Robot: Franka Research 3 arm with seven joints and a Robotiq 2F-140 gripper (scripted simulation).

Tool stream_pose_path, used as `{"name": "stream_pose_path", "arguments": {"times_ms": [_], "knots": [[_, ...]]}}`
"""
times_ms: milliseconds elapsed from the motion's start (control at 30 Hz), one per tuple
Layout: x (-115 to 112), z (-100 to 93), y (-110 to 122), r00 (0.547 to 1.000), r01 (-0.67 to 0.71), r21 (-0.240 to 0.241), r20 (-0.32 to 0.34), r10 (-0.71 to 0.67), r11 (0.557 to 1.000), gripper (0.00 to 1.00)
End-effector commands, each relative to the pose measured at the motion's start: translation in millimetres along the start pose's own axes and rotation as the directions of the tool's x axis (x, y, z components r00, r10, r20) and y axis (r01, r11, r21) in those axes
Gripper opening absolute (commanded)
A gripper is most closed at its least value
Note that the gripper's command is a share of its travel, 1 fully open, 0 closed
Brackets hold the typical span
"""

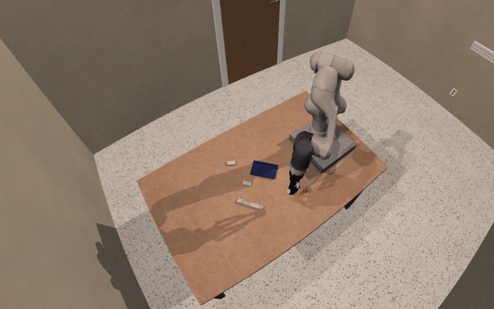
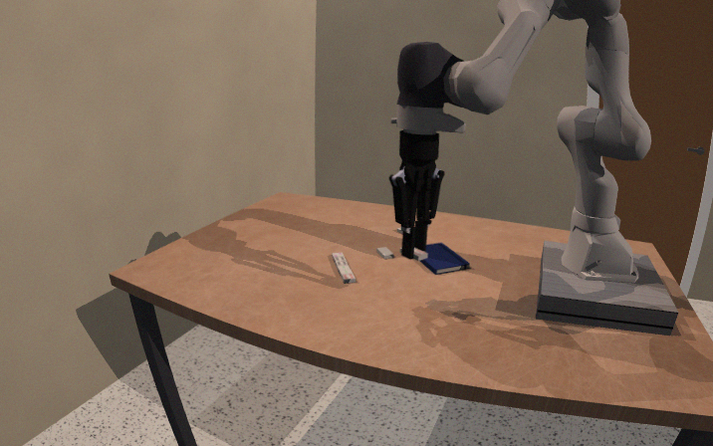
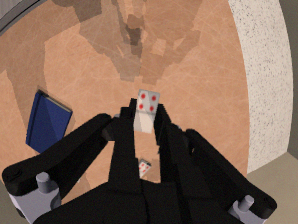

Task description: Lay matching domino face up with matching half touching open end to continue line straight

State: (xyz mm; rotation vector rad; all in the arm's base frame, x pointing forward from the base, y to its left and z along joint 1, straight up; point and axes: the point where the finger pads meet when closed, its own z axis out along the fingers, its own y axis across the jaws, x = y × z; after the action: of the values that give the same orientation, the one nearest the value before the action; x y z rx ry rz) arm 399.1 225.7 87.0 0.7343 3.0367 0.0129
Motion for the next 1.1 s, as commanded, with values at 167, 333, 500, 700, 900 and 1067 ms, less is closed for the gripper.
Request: {"name": "stream_pose_path", "arguments": {"times_ms": [167, 333, 500, 700, 900, 1067], "knots": [[-34, -1.8, 14, 0.917, 0.400, 0.014, 0.009, -0.400, 0.917, 0.22], [-52, -2.3, 22, 0.883, 0.468, 0.025, 0.028, -0.468, 0.883, 0.22], [-82, -1.5, 36, 0.791, 0.607, 0.055, 0.059, -0.609, 0.793, 0.22], [-110, 1.5, 50, 0.693, 0.710, 0.094, 0.087, -0.716, 0.698, 0.22], [-121, 3.2, 55, 0.615, 0.774, 0.119, 0.095, -0.783, 0.622, 0.22], [-125, 4.0, 57, 0.463, 0.869, 0.148, 0.088, -0.882, 0.471, 0.22]]}}
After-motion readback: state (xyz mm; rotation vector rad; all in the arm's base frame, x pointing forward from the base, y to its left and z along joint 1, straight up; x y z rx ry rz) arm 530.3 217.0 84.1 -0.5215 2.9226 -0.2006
